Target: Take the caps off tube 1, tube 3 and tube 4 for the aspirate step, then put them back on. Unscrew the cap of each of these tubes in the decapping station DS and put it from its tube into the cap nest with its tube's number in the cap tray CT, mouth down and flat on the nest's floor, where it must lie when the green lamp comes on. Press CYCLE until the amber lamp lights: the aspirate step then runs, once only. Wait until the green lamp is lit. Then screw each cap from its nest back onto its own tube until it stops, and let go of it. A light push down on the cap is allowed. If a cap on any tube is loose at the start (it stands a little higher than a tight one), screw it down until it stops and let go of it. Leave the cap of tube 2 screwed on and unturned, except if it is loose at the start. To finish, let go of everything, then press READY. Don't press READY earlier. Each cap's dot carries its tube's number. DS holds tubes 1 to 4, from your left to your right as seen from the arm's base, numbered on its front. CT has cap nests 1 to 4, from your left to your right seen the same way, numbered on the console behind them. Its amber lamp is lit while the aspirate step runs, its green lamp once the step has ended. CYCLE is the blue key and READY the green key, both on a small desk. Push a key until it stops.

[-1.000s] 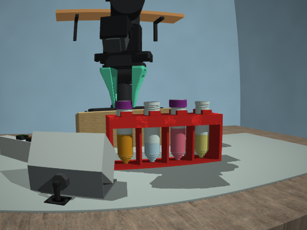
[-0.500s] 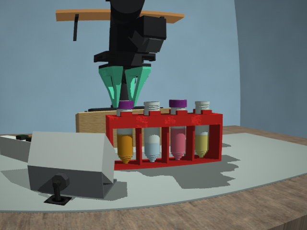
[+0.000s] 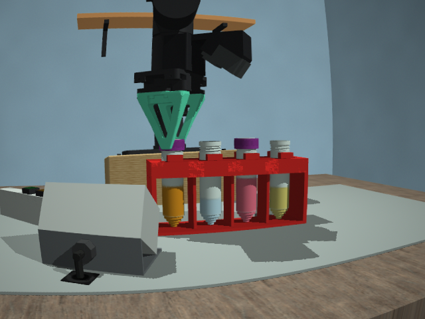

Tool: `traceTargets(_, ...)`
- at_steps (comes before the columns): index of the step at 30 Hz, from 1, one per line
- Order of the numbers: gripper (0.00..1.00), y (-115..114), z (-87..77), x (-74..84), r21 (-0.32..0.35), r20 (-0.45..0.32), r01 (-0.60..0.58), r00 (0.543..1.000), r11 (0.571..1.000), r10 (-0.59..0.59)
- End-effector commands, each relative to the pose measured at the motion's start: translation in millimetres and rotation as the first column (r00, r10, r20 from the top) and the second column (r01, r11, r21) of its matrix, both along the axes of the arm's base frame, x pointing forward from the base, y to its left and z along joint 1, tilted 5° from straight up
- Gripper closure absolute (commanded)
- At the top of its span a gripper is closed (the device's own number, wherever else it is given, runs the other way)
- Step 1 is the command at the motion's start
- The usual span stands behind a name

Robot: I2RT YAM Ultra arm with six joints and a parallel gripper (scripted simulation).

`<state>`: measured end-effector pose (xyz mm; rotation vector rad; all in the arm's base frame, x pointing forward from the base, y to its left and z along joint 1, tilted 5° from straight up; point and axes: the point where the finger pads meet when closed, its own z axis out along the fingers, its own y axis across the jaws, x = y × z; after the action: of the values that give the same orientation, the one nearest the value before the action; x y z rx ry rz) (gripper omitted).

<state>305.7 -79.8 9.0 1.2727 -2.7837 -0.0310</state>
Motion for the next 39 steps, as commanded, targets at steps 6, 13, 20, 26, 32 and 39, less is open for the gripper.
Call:
traceTargets(6,1.00,-0.9,3.1,2.3,0.027,0.009,-0.398,0.918,0.917,0.398)
traceTargets(13,1.00,-0.8,3.2,2.3,0.044,0.013,-0.604,0.797,0.796,0.604)
traceTargets(20,0.51,-0.9,3.2,2.3,0.044,0.013,-0.604,0.797,0.796,0.604)
traceTargets(26,0.51,-0.8,3.2,2.3,0.044,0.013,-0.604,0.797,0.796,0.604)
traceTargets(32,0.51,-0.9,3.1,2.3,0.038,0.011,-0.536,0.844,0.843,0.536)
traceTargets(39,0.51,-0.9,3.1,2.3,0.008,0.008,-0.150,0.989,0.989,0.150)
